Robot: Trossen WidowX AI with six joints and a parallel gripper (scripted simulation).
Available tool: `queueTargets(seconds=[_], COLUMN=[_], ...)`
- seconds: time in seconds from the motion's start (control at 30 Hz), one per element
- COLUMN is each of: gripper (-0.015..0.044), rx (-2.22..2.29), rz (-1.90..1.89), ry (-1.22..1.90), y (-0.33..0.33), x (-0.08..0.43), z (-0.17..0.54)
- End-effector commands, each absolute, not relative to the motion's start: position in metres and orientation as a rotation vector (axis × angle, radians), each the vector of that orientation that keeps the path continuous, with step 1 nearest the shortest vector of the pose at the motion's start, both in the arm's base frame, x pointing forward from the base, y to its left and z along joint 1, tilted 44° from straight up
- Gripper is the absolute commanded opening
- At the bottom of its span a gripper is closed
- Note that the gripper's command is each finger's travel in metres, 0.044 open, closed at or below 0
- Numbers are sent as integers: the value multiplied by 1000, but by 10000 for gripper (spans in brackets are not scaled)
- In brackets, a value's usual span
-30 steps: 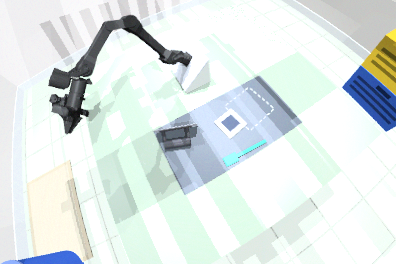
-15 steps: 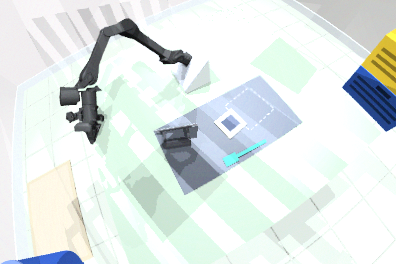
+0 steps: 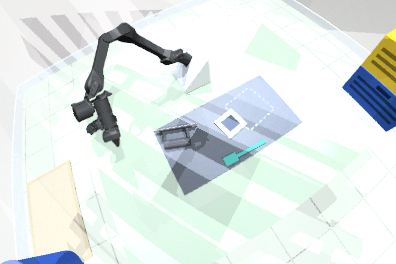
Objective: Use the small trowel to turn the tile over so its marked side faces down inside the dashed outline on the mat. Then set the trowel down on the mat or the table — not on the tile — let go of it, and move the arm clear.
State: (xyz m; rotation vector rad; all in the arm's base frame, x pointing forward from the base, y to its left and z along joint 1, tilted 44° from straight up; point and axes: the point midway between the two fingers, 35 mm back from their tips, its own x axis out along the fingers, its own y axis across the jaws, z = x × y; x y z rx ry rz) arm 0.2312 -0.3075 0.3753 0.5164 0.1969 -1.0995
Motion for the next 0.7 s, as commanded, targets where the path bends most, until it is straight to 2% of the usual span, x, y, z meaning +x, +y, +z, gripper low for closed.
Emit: queueTargets(seconds=[0.0,0.67], gripper=[100,100], rx=[487,201], rz=[-1114,-1100], ry=[303,882], y=[-302,-255], x=[238,254], z=[356,272])
